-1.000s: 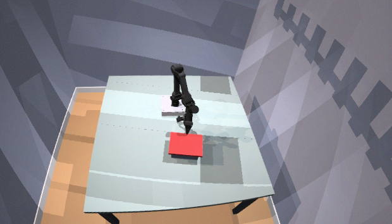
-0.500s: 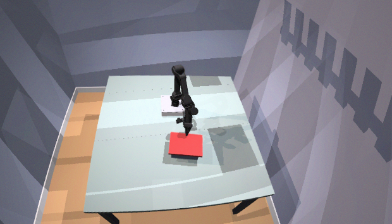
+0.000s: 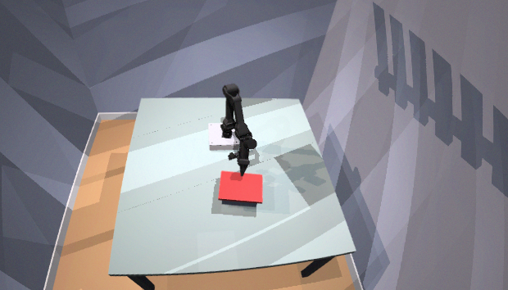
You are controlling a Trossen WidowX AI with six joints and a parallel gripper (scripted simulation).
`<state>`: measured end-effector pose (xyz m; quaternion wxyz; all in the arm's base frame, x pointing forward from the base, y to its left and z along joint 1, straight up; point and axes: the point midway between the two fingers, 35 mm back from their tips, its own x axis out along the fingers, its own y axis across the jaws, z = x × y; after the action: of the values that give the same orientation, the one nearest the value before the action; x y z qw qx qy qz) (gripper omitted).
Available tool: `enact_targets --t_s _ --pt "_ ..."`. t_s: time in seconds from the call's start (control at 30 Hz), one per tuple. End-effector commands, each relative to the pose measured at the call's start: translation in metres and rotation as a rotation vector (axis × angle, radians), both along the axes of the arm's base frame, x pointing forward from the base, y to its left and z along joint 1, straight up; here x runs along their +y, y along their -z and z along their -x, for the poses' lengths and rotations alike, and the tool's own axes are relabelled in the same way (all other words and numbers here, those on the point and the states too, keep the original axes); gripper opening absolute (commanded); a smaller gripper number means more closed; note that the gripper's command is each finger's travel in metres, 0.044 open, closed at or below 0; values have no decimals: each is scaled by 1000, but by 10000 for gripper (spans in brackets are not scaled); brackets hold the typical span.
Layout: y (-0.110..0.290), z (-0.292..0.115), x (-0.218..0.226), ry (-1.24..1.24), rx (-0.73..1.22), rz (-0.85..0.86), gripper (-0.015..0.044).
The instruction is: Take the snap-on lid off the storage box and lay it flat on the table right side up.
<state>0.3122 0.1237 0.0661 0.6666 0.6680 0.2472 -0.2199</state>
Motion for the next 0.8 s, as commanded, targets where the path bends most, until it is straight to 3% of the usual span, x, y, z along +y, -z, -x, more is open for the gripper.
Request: enact_targets --t_s 0.0,0.77 --pt "-1 0 0 0 1 0 0" --pt "-6 1 -1 0 1 0 0"
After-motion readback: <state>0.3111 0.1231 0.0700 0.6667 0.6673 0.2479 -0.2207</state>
